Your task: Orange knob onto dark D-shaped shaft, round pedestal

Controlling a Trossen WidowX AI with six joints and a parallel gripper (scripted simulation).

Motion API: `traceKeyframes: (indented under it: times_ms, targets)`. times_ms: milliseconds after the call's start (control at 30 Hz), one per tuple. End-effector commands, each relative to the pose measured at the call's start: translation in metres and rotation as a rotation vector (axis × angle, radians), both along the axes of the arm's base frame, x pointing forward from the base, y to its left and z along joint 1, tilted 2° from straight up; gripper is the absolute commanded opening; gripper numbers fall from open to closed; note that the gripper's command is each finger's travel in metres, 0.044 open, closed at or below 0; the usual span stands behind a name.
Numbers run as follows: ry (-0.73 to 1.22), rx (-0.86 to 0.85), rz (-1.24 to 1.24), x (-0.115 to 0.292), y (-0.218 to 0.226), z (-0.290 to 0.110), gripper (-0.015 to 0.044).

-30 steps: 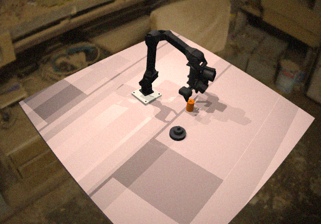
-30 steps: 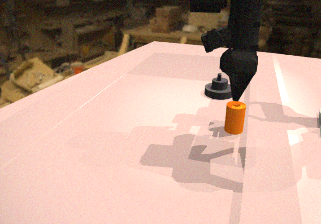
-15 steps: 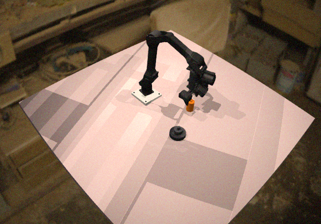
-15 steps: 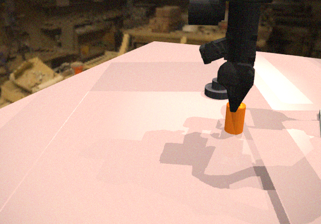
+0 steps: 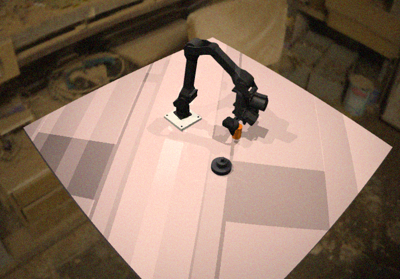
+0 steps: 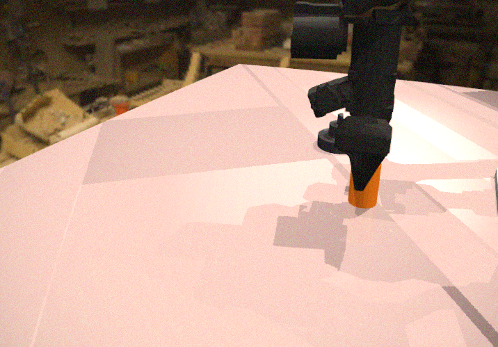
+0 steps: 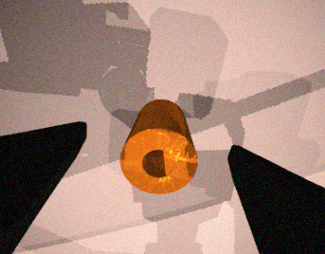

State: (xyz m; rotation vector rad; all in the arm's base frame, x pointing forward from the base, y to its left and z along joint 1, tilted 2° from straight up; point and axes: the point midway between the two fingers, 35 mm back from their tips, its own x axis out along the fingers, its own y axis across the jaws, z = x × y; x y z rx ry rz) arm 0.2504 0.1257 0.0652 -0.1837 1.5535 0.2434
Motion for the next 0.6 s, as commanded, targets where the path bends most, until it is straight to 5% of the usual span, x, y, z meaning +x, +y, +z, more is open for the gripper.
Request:
traceKeyframes:
  times_ms: [0,567]
  targets:
    - [0.006,-0.007,-0.005,-0.001,-0.001,-0.009,0.0440]
    - [0.007,-0.007,-0.005,-0.004,-0.001,-0.033,0.0440]
